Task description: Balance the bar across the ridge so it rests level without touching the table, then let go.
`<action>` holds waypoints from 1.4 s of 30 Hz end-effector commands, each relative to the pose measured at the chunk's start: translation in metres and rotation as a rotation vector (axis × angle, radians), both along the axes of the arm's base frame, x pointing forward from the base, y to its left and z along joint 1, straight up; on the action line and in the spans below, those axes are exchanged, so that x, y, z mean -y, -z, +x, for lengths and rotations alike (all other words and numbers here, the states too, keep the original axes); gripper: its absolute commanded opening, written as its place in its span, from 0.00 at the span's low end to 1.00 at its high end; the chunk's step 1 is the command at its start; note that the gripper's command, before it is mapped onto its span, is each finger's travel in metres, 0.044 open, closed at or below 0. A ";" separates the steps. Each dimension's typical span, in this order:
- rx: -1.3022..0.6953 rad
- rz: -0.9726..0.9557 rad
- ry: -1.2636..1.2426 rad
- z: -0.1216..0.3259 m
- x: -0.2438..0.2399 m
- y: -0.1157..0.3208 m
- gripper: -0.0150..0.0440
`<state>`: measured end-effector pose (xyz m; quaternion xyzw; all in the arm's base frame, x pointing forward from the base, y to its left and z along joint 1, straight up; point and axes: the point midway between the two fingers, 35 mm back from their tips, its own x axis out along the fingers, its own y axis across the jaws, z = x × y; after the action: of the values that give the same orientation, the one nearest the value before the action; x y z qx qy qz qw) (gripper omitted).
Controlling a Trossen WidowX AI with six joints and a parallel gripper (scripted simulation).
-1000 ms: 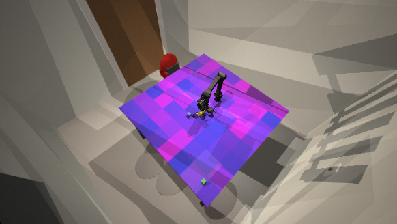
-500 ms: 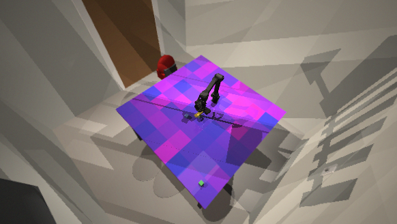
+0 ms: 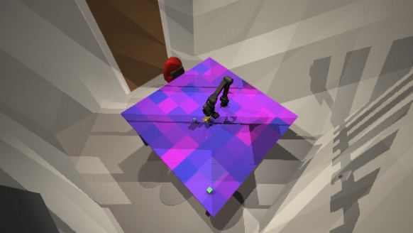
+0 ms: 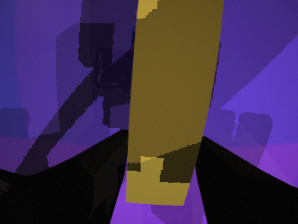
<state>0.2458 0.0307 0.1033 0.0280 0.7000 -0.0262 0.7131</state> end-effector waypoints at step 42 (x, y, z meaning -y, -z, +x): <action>0.000 0.000 0.000 0.000 0.000 0.000 0.75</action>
<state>0.2458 0.0308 0.1033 0.0283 0.7000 -0.0260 0.7131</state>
